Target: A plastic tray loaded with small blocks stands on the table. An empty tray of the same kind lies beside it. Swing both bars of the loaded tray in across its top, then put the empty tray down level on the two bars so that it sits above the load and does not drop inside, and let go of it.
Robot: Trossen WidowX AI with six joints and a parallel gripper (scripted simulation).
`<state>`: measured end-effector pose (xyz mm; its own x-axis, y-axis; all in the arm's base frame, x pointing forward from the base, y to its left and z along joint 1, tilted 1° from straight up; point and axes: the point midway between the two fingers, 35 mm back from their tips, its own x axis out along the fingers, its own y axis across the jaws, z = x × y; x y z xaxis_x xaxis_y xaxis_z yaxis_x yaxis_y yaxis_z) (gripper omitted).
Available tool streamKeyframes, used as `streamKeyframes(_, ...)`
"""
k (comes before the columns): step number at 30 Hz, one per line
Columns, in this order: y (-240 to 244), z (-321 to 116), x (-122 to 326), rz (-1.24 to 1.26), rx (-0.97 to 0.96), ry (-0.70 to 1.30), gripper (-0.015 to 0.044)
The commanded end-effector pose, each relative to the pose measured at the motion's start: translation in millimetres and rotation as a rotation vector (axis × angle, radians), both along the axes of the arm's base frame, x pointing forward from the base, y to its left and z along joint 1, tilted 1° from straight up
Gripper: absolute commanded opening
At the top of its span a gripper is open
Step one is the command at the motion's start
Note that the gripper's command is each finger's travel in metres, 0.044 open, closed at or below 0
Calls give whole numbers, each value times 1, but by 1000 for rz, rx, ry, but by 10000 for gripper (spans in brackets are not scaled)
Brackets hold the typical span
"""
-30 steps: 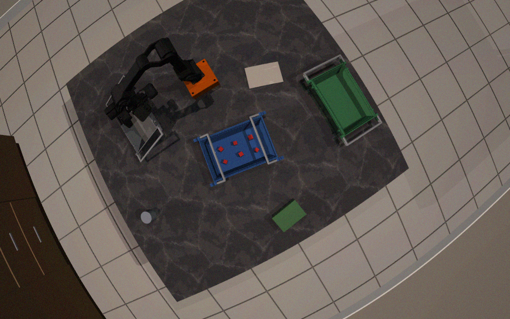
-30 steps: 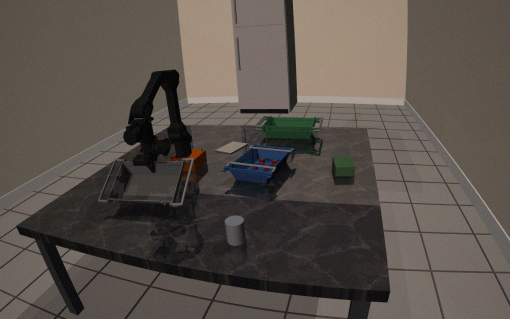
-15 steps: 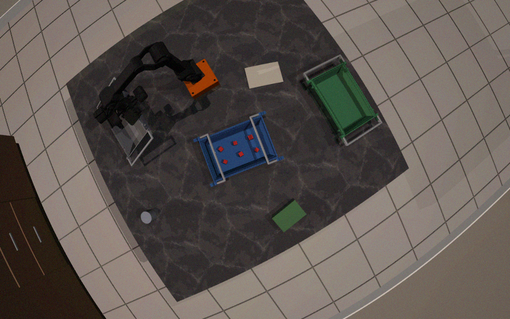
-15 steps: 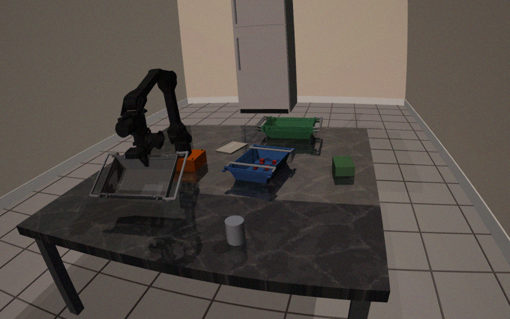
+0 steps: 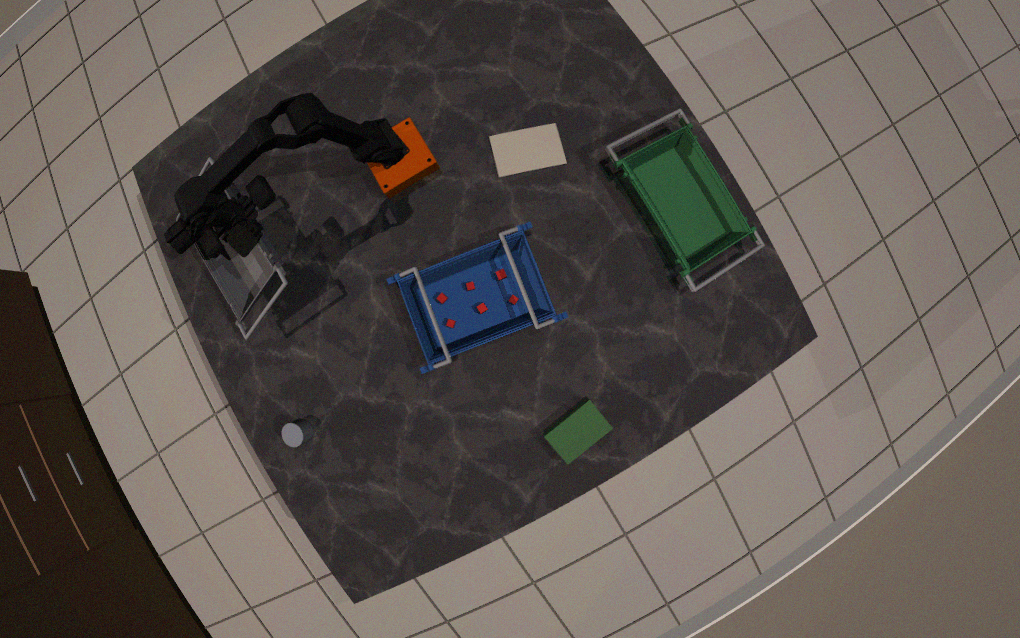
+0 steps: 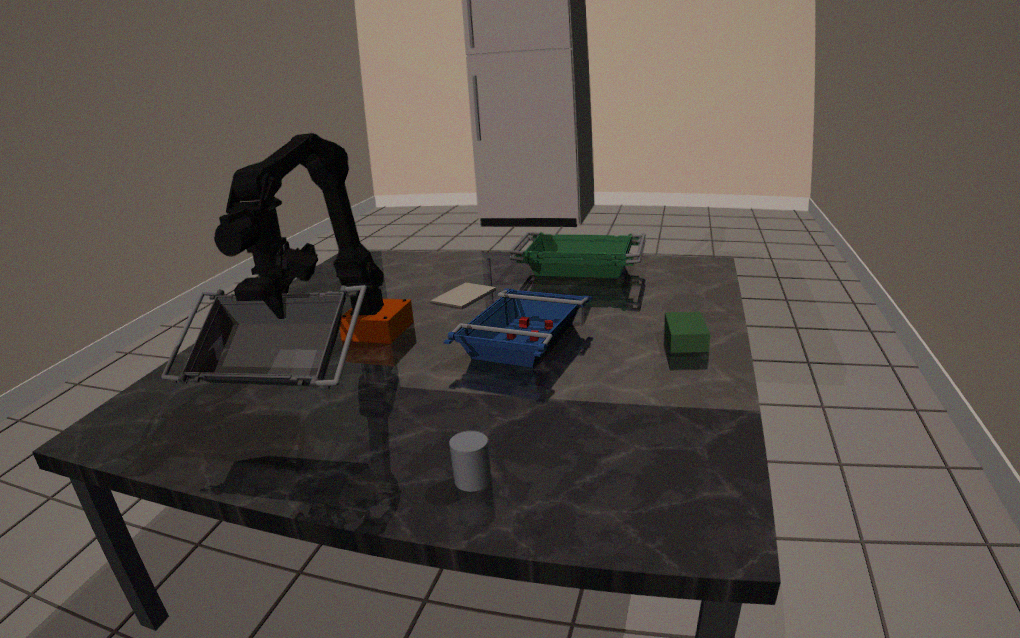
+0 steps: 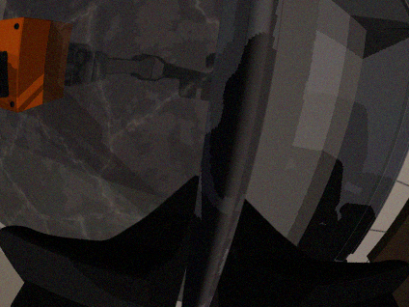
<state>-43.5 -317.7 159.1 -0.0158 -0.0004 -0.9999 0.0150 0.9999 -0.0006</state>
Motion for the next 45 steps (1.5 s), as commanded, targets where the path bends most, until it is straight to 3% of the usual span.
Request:
streamKeyframes(1, -9, 17, -1, -3, -35, 2, 0)
streamKeyframes(30, -9, 17, 0, -1, -35, 2, 0)
streamKeyframes(45, -11, 17, 57, 138, -33, -2, 0)
